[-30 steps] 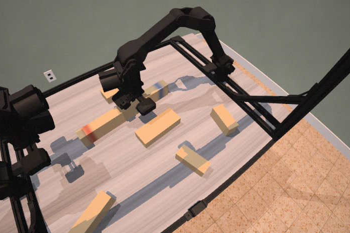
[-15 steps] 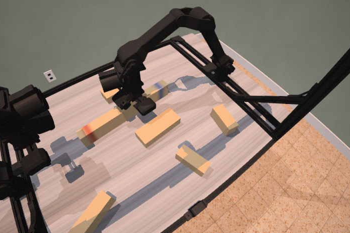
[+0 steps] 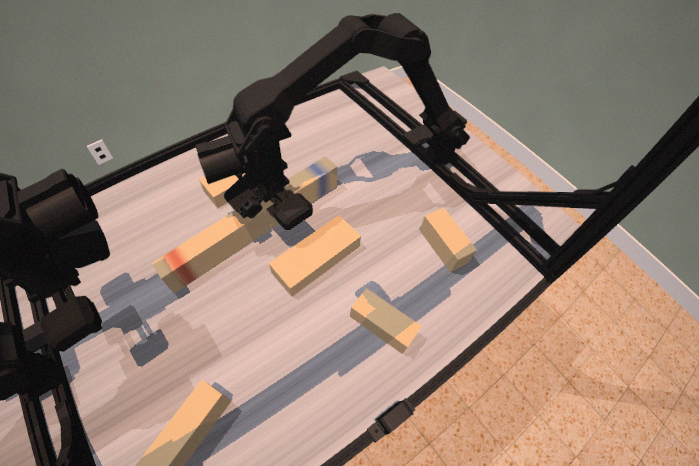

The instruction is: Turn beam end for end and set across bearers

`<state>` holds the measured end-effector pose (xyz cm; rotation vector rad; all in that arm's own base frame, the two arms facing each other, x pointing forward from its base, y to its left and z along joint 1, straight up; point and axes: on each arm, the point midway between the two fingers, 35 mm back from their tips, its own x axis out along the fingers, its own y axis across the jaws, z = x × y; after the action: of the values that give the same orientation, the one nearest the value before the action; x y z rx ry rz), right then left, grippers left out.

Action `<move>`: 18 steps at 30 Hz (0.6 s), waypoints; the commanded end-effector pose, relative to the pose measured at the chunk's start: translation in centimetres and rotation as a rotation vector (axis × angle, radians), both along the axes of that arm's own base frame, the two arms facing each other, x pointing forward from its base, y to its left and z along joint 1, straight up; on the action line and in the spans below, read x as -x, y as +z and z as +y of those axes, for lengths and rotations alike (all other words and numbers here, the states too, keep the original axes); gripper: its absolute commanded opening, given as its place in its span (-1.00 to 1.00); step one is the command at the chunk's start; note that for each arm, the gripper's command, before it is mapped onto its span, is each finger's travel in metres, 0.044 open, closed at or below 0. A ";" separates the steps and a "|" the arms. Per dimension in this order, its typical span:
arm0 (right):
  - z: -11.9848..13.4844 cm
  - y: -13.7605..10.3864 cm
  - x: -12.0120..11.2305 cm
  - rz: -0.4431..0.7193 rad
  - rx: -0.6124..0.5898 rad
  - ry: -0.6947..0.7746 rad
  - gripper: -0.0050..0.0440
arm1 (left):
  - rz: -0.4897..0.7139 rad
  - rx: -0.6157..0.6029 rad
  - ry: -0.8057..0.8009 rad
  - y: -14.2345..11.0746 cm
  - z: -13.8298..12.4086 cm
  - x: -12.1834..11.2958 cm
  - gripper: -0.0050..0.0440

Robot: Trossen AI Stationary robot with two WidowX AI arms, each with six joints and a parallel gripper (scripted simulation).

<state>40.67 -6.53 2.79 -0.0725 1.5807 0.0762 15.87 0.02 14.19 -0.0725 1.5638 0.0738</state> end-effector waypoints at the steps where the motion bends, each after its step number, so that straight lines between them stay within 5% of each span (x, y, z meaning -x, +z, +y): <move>1: 0.0 1.1 -0.2 -0.011 0.002 -0.001 -0.80 | 0.006 0.001 0.005 -0.1 0.0 0.1 1.00; 18: 0.1 3.0 0.5 -0.011 0.002 -0.001 -0.80 | 0.006 0.001 0.005 -0.1 0.0 0.1 1.00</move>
<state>39.76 -6.38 4.20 -0.0683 1.6078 0.0809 15.87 0.02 14.18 -0.0725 1.5639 0.0739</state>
